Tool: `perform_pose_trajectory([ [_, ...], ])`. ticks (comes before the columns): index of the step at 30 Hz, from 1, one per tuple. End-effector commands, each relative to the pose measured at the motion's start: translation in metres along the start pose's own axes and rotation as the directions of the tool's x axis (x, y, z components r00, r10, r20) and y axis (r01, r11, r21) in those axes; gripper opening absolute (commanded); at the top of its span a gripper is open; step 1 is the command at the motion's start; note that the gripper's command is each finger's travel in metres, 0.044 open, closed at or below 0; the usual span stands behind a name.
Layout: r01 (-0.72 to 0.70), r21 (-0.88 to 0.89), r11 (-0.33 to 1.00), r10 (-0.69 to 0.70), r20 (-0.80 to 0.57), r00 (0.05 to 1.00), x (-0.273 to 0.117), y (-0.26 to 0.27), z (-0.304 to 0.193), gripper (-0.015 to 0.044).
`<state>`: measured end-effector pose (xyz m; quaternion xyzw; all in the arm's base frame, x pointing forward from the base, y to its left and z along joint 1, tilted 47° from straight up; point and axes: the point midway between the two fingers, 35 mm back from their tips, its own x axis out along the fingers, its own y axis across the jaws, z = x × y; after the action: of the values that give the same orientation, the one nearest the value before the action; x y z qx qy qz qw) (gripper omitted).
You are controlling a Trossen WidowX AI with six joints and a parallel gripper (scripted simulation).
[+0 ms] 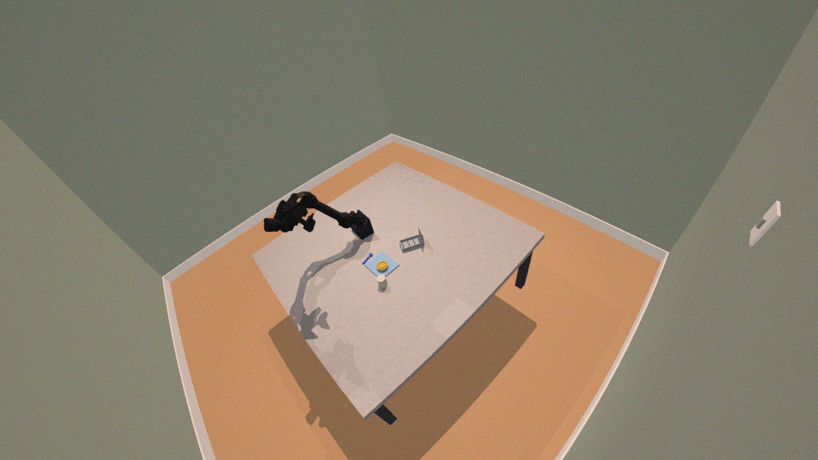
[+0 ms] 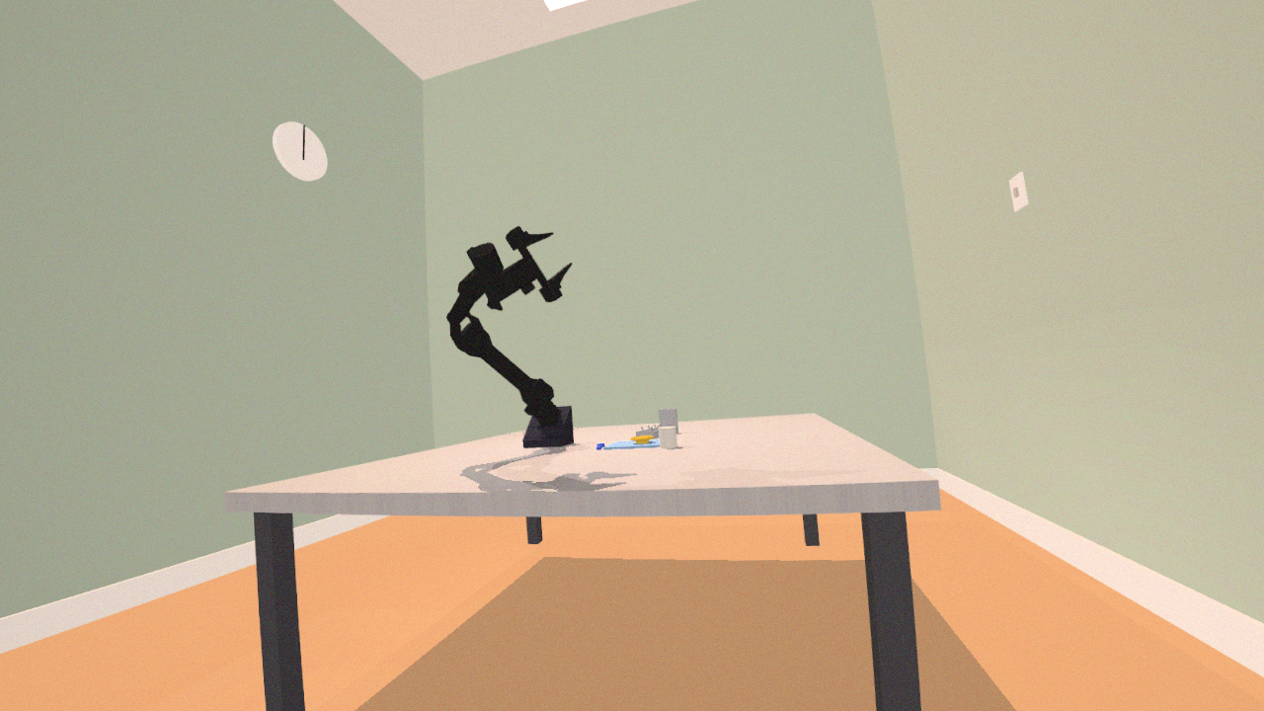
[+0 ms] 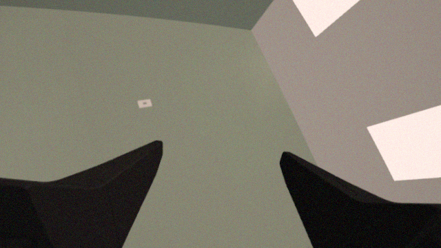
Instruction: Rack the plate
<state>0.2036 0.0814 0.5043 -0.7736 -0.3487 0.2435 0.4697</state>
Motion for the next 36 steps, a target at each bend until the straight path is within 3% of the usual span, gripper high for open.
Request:
perform_pose_trajectory([
  [1, -0.002, 0.005, 1.0, 0.002, -0.001, 1.0, 0.0, 0.001, -0.001, 0.04],
  [16, -0.142, 0.443, 0.885, 0.196, -0.079, 0.977, 0.025, 0.071, -0.038, 0.04],
  [36, -0.198, 0.867, 0.457, 0.52, -0.08, 0.85, 0.053, 0.183, -0.059, 0.04],
])
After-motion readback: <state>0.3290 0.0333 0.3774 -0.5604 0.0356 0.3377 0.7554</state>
